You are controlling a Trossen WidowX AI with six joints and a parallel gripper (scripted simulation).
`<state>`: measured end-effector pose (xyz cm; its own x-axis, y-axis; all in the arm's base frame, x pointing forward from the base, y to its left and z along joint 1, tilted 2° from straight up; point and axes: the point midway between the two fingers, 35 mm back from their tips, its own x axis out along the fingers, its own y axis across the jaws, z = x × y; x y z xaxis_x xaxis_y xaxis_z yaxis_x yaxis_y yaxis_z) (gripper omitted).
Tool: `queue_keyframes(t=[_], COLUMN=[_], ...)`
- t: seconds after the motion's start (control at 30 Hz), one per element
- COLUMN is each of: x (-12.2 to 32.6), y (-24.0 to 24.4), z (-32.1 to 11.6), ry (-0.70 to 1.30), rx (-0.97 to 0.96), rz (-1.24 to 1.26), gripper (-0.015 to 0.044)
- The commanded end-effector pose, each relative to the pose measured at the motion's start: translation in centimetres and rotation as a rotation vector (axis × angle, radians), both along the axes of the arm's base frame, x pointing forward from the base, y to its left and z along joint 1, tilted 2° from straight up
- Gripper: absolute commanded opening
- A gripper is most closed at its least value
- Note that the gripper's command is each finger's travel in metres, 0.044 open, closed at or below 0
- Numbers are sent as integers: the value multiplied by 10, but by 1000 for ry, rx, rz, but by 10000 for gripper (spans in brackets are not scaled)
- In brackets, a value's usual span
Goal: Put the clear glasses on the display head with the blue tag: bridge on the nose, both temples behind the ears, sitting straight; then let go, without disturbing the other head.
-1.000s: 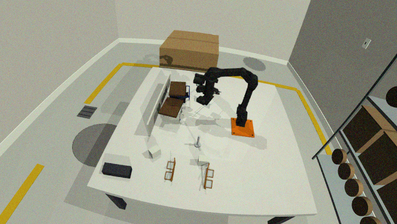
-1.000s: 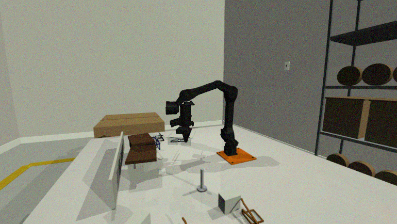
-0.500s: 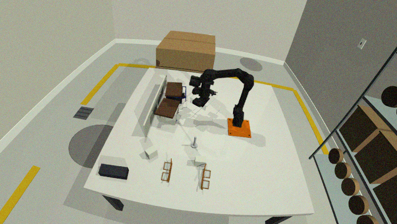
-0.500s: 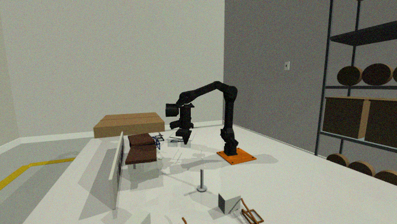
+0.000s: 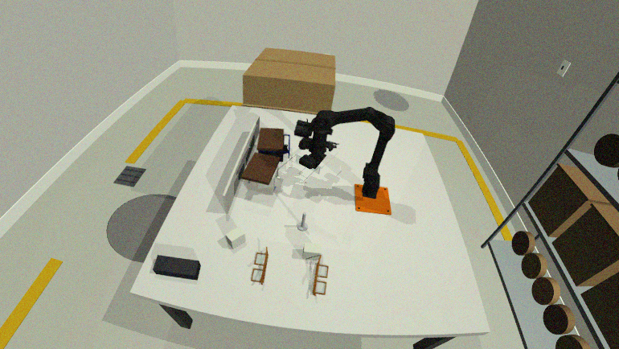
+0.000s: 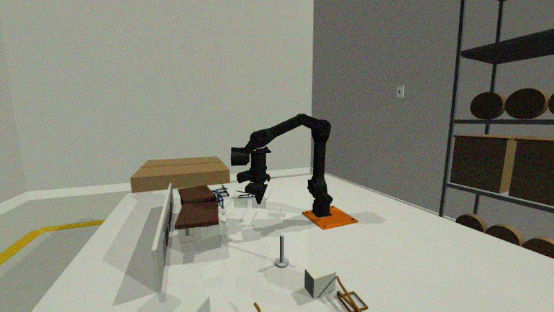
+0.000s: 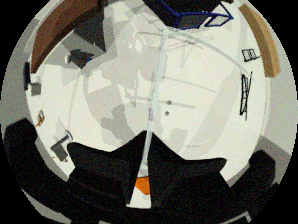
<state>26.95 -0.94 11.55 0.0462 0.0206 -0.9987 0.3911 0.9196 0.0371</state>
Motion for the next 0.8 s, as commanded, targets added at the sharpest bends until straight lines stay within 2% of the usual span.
queue_keyframes(t=[0.0,0.77], x=[0,0], y=[1,1], z=[-5,-23], ry=[2,3], rx=[5,5], rz=[-6,-6], gripper=[0,0])
